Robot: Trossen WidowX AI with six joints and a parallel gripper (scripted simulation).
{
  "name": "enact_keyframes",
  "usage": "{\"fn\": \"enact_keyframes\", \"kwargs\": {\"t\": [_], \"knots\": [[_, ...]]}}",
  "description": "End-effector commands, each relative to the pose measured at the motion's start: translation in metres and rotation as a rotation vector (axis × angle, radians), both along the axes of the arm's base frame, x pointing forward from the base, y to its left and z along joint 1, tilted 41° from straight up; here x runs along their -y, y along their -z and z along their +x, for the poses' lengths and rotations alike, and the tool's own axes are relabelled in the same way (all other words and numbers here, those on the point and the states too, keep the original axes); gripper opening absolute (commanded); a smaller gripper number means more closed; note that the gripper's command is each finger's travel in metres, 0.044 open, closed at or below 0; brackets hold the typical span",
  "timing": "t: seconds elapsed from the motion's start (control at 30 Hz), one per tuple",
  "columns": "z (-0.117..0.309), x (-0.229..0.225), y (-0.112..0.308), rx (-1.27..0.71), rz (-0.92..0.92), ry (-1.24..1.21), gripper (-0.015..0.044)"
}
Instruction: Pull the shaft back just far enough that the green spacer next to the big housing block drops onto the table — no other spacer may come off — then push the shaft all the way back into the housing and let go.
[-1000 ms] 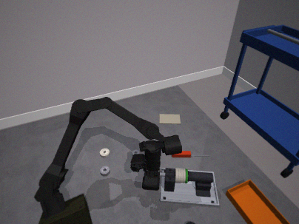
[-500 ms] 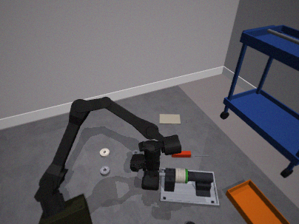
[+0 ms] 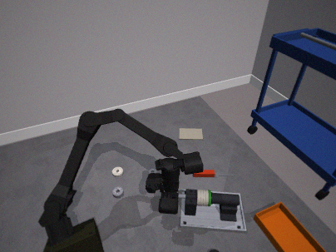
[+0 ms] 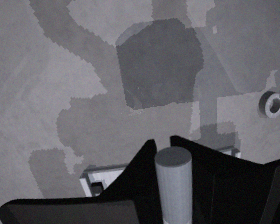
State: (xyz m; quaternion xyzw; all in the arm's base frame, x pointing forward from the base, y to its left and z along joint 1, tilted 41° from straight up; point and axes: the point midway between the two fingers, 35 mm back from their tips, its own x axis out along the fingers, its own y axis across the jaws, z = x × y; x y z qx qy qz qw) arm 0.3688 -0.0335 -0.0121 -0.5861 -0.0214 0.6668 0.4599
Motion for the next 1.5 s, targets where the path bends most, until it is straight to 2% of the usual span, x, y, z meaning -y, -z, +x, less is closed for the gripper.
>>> {"fn": "enact_keyframes", "kwargs": {"t": [0.0, 1.47], "knots": [[-0.0011, -0.0009, -0.0007, -0.002, 0.004, 0.0, 0.0], [-0.0056, -0.0038, -0.0024, -0.002, 0.004, 0.0, 0.0]]}}
